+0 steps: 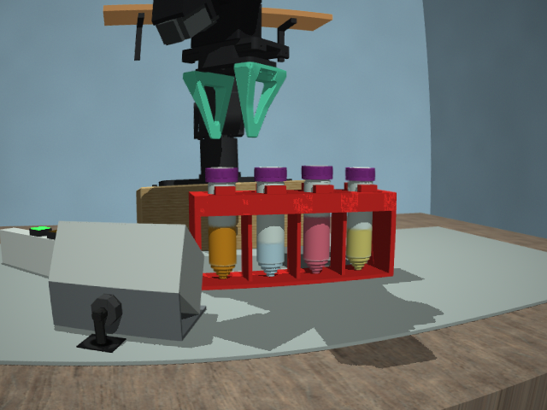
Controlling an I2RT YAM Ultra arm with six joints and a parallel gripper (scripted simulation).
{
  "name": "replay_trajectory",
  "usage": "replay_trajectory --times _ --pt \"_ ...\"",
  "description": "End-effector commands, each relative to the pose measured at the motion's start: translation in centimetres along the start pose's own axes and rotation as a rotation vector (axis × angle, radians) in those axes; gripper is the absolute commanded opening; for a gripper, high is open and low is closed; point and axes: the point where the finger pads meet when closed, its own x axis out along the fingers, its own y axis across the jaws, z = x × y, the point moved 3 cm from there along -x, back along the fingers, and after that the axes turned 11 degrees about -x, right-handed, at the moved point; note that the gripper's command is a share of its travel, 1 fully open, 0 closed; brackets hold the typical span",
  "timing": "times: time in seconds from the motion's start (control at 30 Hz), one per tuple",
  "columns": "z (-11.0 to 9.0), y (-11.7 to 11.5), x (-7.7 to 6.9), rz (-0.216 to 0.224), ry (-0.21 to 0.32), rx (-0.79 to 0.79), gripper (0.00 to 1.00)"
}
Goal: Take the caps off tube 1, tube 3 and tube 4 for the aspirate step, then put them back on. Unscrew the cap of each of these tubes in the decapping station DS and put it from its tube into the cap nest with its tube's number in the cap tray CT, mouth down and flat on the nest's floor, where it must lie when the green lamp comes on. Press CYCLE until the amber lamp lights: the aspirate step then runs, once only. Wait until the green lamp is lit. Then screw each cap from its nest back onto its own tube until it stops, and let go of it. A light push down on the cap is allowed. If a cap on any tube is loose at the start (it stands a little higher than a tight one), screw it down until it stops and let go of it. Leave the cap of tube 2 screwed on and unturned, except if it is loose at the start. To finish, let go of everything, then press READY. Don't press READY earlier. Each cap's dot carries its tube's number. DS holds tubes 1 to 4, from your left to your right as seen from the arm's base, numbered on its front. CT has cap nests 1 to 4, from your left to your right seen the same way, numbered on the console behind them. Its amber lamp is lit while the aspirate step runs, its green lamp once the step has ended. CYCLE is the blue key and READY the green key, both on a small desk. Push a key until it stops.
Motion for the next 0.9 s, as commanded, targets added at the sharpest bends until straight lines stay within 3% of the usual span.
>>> replay_trajectory --times 0.0,0.13,0.2,0.23,0.3,0.37,0.47,0.63,0.87 --pt "-1.7 2.4 -0.5 0.007 -0.009 -0.28 0.49" --pt "-2.7 3.7 -0.5 0.007 -0.009 -0.462 0.49" --pt "-3.8 5.0 -0.5 0.006 -0.01 -0.629 0.49" --pt "-3.8 5.0 -0.5 0.006 -0.01 -0.629 0.49" --pt "-4.8 6.4 -0.5 0.006 -0.01 -0.795 0.49" --pt "-4.8 6.4 -0.5 0.006 -0.01 -0.795 0.49" --pt "-5.6 7.3 -0.5 0.005 -0.011 -1.039 0.49" --pt "-5.6 7.3 -0.5 0.004 -0.012 -1.281 0.49" --pt "-5.5 7.4 -0.5 0.004 -0.012 -1.281 0.49"
